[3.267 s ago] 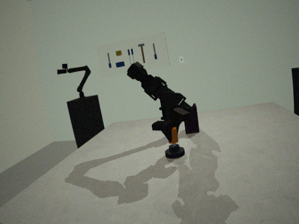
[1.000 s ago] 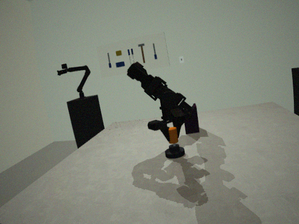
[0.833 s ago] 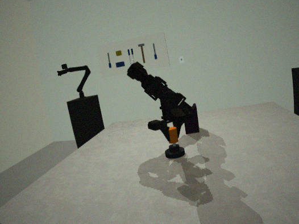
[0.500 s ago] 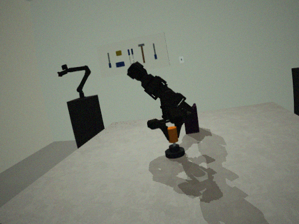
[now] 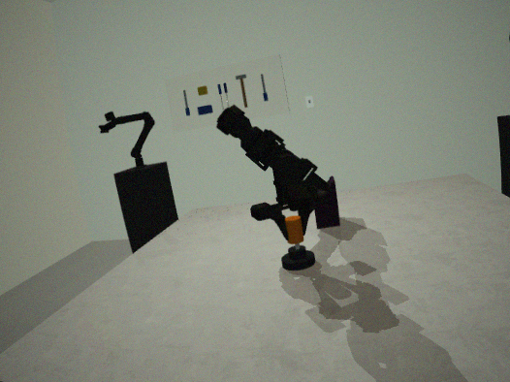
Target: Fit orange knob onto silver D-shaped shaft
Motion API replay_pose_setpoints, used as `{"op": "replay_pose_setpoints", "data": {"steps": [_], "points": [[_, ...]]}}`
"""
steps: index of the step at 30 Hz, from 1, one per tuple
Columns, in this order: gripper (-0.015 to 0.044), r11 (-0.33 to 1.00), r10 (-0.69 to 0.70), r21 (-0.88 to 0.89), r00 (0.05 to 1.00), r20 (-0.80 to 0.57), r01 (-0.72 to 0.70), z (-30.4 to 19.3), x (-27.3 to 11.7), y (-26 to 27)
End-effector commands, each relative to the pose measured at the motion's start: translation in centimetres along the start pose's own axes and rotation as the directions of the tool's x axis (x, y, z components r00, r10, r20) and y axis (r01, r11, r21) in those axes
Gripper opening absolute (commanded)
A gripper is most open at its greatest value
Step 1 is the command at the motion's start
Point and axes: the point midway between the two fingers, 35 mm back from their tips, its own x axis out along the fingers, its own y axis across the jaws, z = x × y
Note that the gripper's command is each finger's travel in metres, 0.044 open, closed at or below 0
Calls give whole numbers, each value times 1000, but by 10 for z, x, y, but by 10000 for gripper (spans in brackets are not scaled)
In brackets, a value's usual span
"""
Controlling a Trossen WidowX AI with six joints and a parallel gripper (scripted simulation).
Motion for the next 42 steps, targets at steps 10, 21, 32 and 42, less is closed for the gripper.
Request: {"op": "replay_pose_setpoints", "data": {"steps": [10, 21, 32, 42], "points": [[0, 1000, -5, 10, 1000, 3, 5, 2, 3, -1], [0, 1000, -5, 10, 1000, 3, 5, 1, 3, 0], [0, 991, -4, 135, 1000, 3, 4, -2, -3, 0], [0, 976, -5, 218, 1000, 3, 4, 0, -1, -2]]}}
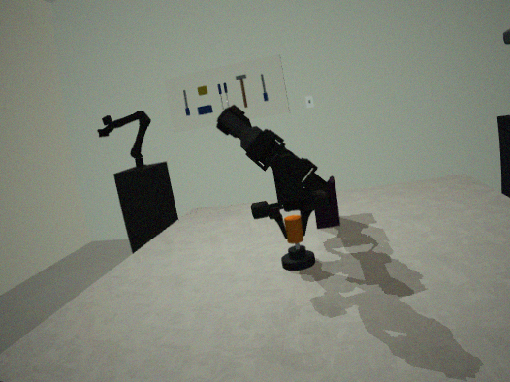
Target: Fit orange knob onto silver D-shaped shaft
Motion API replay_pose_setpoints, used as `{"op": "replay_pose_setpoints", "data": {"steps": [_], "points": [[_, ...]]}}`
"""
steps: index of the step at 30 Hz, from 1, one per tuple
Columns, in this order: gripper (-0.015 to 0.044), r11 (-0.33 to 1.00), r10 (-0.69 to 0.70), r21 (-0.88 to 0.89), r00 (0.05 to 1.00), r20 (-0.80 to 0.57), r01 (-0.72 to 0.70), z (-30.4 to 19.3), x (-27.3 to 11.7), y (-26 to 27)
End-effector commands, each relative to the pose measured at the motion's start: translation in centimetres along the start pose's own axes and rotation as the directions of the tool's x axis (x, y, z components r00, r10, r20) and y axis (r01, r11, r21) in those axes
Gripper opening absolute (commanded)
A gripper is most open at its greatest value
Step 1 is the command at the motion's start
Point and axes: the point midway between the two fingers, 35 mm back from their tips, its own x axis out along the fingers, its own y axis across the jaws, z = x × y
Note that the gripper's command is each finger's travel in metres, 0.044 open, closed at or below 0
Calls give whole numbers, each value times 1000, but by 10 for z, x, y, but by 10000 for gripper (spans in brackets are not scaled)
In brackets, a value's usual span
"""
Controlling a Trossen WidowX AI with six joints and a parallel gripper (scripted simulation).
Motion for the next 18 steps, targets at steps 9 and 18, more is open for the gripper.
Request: {"op": "replay_pose_setpoints", "data": {"steps": [9, 18], "points": [[0, 1000, -3, 17, 1000, 7, 3, 4, 0, -1], [0, 1000, -3, 17, 1000, 7, 3, 1, 0, 0]]}}
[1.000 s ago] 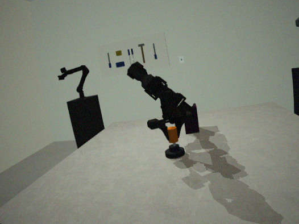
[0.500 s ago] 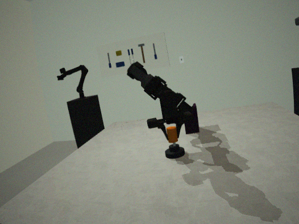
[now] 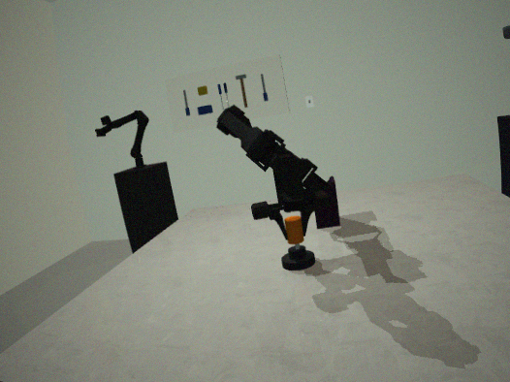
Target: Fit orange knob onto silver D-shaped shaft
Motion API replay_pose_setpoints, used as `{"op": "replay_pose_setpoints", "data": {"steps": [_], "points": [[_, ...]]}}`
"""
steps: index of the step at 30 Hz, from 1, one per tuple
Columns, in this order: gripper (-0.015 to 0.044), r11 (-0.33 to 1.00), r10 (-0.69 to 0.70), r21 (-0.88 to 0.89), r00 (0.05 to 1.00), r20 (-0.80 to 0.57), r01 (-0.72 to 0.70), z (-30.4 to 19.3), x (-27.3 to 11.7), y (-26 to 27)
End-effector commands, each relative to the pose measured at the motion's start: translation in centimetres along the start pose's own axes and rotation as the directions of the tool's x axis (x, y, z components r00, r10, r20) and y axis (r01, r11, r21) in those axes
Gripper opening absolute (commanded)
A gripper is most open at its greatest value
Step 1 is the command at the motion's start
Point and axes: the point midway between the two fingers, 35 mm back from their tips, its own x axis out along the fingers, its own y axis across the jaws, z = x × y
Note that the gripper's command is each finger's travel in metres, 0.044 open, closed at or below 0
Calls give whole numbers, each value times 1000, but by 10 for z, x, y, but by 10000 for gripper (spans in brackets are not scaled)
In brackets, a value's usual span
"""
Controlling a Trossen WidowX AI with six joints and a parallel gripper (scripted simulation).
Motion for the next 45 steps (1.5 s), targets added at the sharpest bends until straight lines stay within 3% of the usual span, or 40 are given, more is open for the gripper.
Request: {"op": "replay_pose_setpoints", "data": {"steps": [1, 16, 24, 45], "points": [[0, 1000, -3, 7, 1000, 5, 3, -1, -2, 0], [0, 1000, -3, 7, 1000, 5, 3, -1, -3, -1], [0, 977, -3, 215, 1000, 5, 2, 1, -4, -2], [0, 977, -3, 215, 1000, 5, 2, 3, 2, -1]]}}
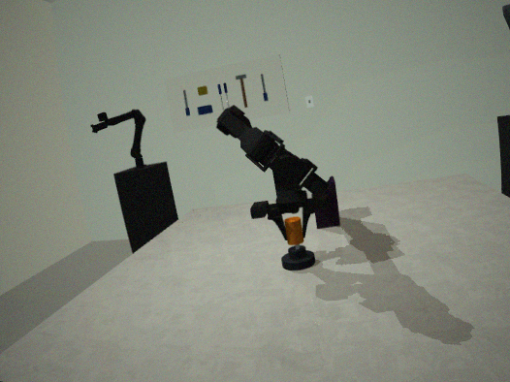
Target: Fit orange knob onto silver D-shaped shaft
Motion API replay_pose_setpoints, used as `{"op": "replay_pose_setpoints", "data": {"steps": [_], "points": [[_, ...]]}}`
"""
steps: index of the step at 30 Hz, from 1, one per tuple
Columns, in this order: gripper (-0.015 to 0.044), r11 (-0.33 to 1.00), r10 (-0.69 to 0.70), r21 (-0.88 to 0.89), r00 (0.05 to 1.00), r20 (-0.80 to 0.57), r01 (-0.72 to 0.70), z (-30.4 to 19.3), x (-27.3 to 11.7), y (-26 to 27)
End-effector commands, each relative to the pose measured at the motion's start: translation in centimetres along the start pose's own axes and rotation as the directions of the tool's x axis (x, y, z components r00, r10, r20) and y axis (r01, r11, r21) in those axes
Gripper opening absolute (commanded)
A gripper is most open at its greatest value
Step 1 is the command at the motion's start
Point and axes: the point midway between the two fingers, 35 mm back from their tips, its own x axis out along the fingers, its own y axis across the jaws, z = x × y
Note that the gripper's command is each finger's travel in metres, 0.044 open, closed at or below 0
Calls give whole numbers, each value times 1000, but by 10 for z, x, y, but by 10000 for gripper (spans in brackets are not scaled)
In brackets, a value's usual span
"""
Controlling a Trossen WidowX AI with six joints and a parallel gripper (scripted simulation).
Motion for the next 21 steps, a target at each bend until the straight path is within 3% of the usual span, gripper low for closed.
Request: {"op": "replay_pose_setpoints", "data": {"steps": [1, 10, 16, 21], "points": [[0, 1000, -3, 2, 1000, 1, 3, 0, 0, 0], [0, 1000, -3, 11, 1000, 1, 3, -4, -4, 0], [0, 980, -3, 199, 1000, 1, 2, -5, -5, -1], [0, 978, -3, 209, 1000, 1, 2, -3, -4, -2]]}}
